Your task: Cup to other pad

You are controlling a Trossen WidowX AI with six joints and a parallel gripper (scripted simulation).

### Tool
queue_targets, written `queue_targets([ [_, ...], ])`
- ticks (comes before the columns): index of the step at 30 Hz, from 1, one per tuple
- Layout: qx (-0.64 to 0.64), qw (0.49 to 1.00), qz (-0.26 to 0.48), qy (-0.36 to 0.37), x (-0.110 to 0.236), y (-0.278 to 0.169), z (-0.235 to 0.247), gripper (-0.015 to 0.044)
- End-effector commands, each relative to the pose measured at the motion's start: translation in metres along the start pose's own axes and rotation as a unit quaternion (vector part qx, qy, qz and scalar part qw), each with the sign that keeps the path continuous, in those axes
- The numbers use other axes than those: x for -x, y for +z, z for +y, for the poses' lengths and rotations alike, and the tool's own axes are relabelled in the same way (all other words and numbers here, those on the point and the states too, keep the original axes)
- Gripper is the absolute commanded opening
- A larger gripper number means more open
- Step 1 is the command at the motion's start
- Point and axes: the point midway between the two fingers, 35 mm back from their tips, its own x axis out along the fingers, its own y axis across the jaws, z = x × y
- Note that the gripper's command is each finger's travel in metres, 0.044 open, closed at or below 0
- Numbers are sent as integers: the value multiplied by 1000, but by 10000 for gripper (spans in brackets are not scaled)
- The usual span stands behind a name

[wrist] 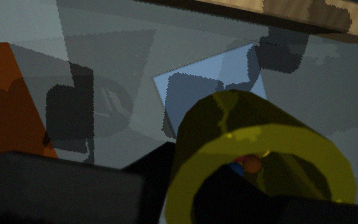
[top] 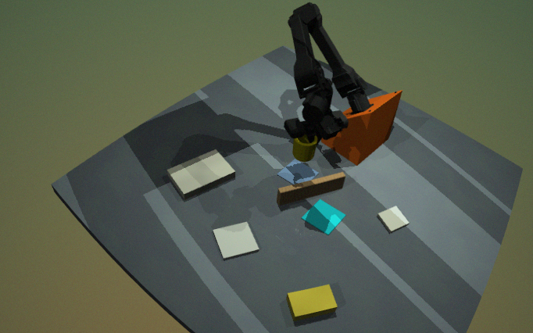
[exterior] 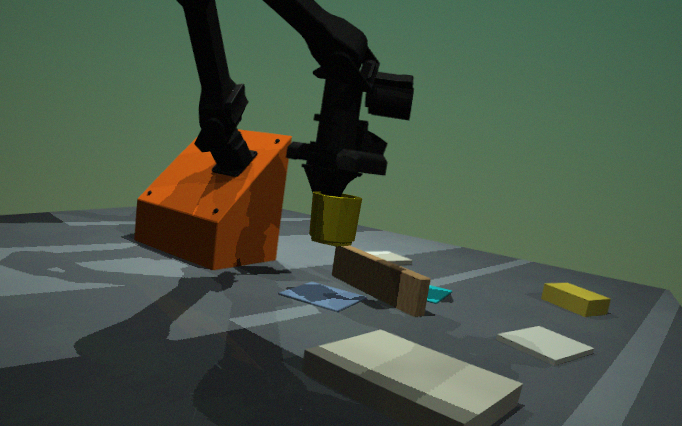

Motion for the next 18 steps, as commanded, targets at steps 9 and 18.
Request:
queue_targets([
  [9,-4,1000,-5,0,1,23,-1,0],
  [18,-5,1000,-6,0,2,39,-2,0],
])
